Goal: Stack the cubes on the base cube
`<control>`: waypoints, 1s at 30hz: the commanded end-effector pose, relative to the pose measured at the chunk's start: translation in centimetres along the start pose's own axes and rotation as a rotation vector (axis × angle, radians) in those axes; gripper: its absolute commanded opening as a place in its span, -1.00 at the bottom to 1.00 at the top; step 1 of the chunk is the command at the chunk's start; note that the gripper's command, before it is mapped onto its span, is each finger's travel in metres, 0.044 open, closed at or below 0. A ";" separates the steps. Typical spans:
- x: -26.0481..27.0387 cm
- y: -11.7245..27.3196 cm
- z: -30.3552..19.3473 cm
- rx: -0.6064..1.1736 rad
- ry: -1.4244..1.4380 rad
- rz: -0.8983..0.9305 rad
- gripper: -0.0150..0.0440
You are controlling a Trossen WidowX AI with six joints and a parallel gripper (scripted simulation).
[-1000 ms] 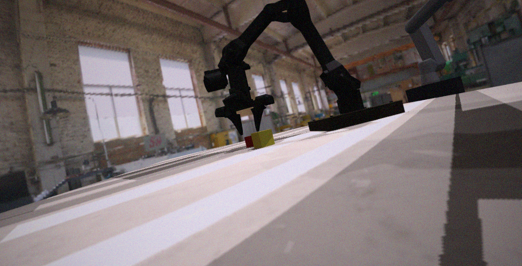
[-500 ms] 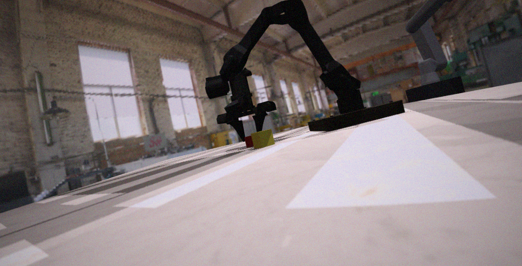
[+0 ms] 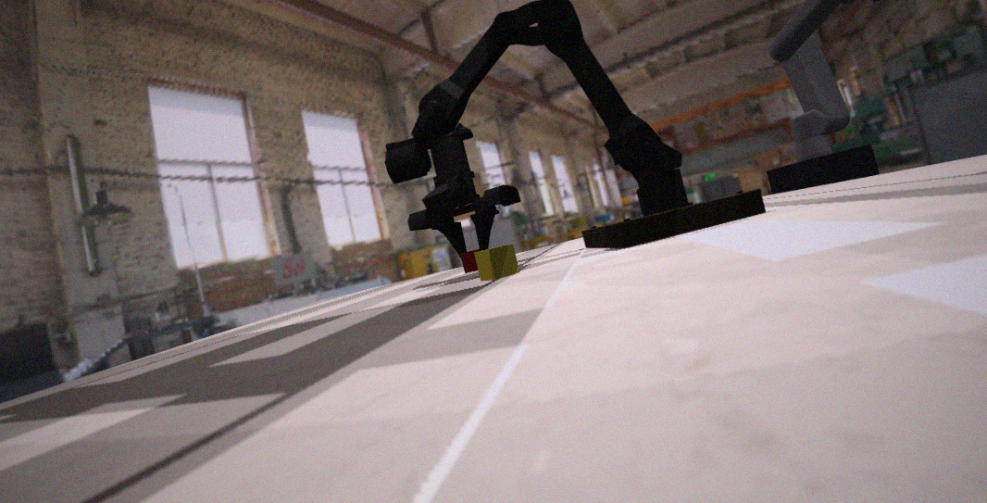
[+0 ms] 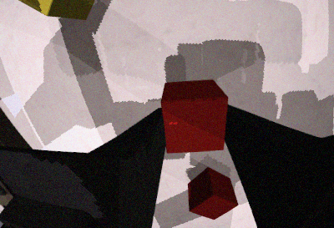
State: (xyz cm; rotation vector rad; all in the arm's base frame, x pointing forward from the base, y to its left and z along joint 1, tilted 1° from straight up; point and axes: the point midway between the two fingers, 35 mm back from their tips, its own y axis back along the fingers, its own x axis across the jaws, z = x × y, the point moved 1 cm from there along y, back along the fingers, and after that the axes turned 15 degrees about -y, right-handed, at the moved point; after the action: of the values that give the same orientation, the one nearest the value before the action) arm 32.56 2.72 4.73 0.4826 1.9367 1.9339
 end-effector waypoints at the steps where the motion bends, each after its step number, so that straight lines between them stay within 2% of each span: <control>1: -0.3 1.4 0.1 -0.002 0.001 -0.013 -0.14; 30: 0.2 9.8 -0.1 -0.002 0.002 -0.012 -0.14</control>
State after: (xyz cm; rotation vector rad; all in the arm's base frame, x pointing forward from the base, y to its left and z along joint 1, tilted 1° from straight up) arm 32.32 2.81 13.94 0.4739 1.9348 1.9357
